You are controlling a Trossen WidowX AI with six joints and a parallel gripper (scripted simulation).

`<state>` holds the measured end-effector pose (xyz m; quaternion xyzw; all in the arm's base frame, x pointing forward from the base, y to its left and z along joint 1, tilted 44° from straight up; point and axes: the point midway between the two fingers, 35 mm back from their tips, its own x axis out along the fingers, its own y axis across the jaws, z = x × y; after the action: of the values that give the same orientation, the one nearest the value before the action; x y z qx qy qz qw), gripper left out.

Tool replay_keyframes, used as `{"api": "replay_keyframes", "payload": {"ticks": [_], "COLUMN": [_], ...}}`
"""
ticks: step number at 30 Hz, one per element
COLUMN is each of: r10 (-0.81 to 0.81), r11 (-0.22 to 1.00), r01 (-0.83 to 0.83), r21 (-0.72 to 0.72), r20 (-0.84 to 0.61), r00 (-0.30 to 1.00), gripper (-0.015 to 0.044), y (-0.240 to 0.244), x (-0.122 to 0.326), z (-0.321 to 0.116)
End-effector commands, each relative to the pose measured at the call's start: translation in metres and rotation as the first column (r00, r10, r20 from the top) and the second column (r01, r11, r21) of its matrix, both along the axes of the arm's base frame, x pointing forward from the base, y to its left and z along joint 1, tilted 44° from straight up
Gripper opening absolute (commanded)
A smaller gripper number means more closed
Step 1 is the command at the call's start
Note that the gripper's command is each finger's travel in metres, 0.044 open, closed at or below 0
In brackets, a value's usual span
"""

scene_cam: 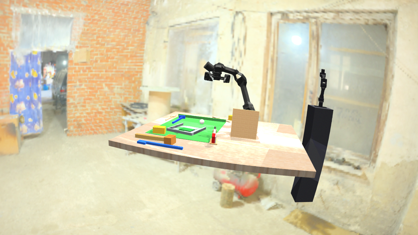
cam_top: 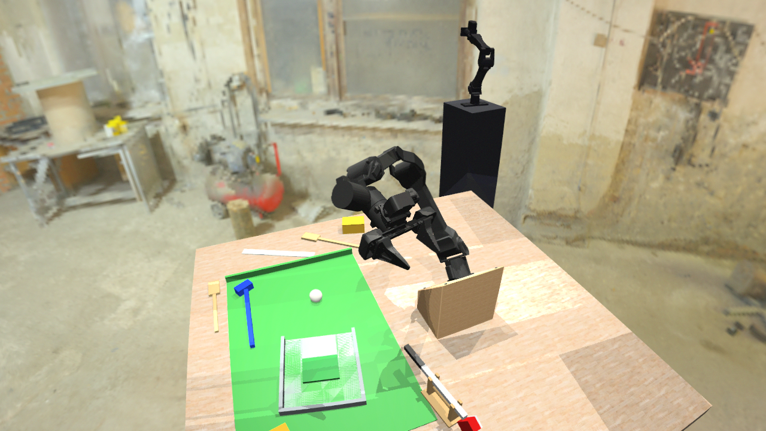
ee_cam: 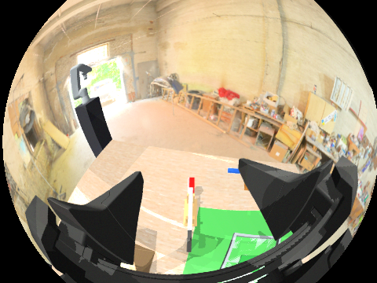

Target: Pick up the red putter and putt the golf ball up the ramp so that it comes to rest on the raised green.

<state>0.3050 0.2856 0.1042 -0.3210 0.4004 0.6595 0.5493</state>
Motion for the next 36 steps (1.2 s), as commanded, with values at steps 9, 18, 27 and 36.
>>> {"api": "replay_keyframes", "payload": {"ticks": [9,18,27,36], "r10": [-0.042,0.011,0.038,0.038], "r11": [0.928,0.638,0.552,0.551], "r01": [0.053,0.046,0.034,0.034], "r21": [-0.369,-0.768,-0.833,-0.834], "r20": [0.036,0.068,0.066,0.066], "r00": [0.998,0.998,0.997,0.997], "gripper": [0.0440,0.0440,0.0440,0.0440], "y": [-0.067,-0.176,-0.194,-0.210], "x": [0.003,-0.025,-0.044,-0.044], "z": [-0.100,-0.187,-0.202,-0.220]}}
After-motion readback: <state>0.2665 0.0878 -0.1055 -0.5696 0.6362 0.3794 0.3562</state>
